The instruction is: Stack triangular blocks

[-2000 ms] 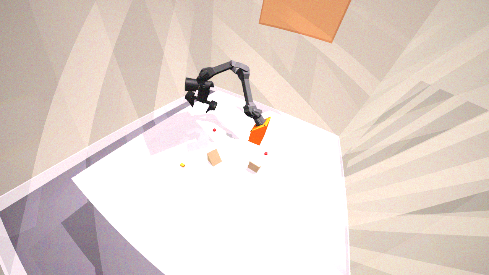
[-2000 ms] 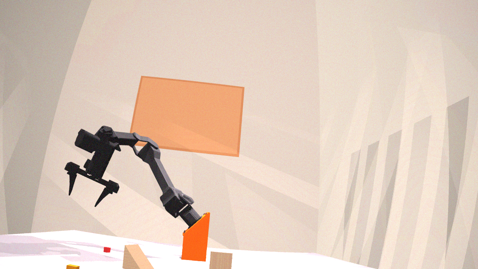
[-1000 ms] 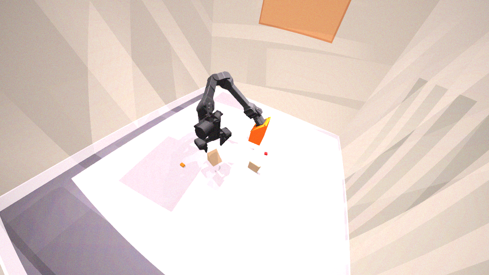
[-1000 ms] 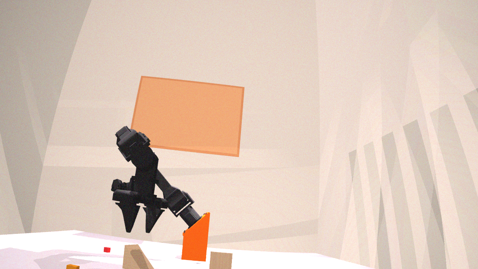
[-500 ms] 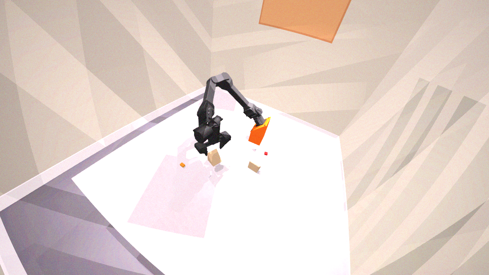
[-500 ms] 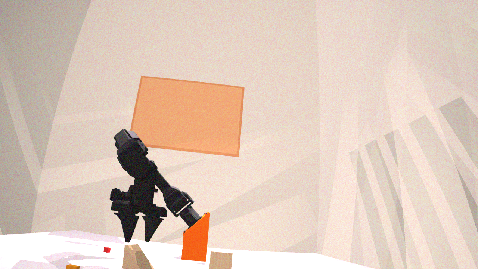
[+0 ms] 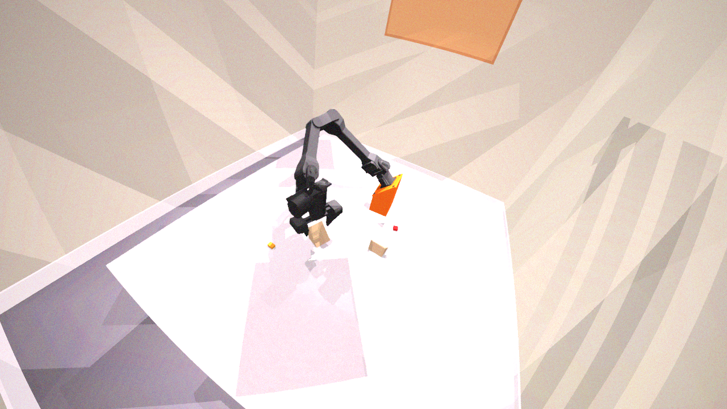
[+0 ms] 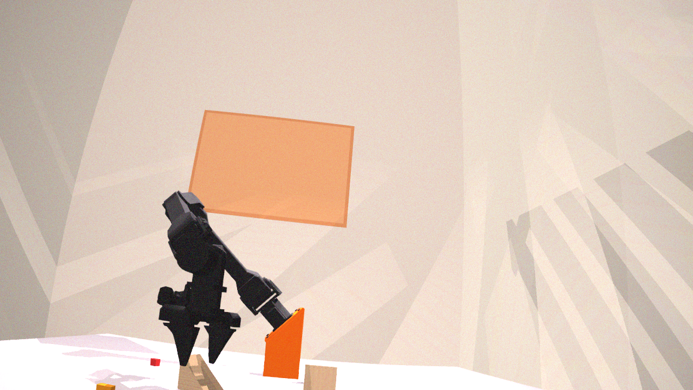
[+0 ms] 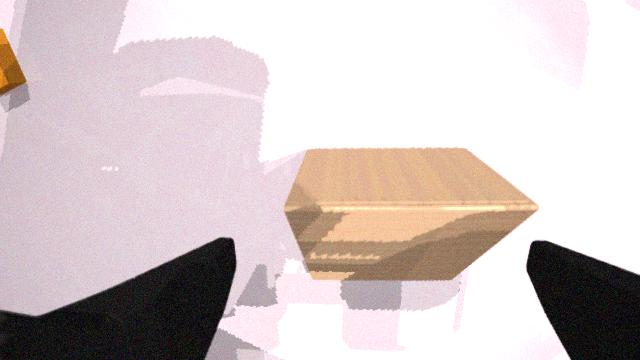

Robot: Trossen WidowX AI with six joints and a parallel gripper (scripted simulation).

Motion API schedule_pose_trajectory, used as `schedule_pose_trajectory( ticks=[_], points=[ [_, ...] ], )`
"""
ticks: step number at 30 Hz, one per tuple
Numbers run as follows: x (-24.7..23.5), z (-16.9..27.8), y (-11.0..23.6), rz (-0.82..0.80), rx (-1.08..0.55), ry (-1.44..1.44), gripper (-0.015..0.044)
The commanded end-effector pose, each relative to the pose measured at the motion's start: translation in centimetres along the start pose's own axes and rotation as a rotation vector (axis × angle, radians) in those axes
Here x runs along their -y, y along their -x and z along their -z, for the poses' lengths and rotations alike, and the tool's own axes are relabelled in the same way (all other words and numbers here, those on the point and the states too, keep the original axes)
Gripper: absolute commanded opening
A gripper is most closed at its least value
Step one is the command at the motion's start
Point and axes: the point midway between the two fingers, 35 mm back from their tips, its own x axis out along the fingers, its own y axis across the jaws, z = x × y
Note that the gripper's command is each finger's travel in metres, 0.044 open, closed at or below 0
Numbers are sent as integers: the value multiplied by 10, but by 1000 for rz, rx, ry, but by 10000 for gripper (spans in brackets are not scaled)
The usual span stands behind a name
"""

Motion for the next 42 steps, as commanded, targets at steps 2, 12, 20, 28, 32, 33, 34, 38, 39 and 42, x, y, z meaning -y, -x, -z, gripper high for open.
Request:
schedule_pose_trajectory(
  ticks=[2,12,20,28,32,33,34,38,39,42],
  points=[
    [3,2,-9,7,-3,13,440],
    [4,1,-25,6,-1,13,440],
    [5,-1,-38,5,2,14,440],
    [5,-1,-40,4,3,14,309],
    [5,-1,-40,4,3,14,282],
    [5,-1,-40,4,3,14,275],
    [5,-1,-40,4,3,14,269],
    [5,-1,-40,4,3,14,183],
    [5,-1,-39,4,3,14,157],
    [5,-1,-30,4,4,12,78]
  ],
)
